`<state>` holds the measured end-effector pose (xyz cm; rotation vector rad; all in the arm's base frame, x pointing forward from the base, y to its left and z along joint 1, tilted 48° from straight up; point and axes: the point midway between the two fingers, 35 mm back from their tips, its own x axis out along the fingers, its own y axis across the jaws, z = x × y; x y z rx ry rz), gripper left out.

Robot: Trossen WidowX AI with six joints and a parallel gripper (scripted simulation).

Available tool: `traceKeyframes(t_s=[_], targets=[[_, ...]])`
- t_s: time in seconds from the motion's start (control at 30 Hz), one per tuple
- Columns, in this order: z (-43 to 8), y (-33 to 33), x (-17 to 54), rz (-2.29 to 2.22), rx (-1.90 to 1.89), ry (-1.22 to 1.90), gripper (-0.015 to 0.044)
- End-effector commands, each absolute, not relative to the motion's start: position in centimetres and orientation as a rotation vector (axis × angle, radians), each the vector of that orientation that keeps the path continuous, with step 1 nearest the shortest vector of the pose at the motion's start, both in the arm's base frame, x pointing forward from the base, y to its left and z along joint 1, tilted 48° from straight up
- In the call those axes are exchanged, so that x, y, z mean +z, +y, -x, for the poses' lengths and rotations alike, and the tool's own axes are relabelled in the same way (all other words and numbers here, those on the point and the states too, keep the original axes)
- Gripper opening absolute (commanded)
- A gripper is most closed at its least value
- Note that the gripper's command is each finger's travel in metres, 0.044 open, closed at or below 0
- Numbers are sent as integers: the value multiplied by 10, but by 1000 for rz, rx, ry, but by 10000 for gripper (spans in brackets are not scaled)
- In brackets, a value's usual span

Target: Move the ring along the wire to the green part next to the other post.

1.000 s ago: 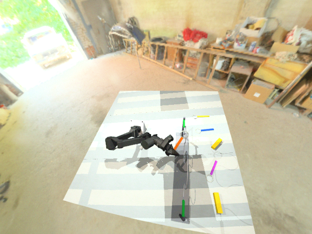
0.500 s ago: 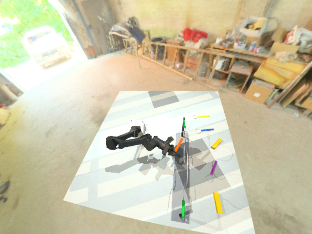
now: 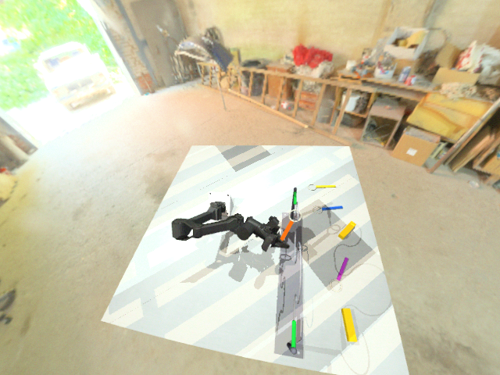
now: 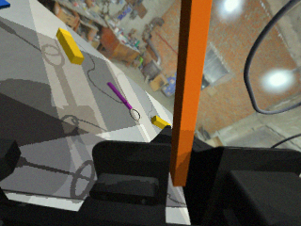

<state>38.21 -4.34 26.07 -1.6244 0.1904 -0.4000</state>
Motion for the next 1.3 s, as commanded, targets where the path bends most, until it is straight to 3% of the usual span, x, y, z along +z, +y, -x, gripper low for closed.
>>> traceKeyframes(t_s=[0.0,1.27], targets=[[-383,-44,245,1554,-379,215,-150],[-380,-21,164,1060,-284,309,-150]])
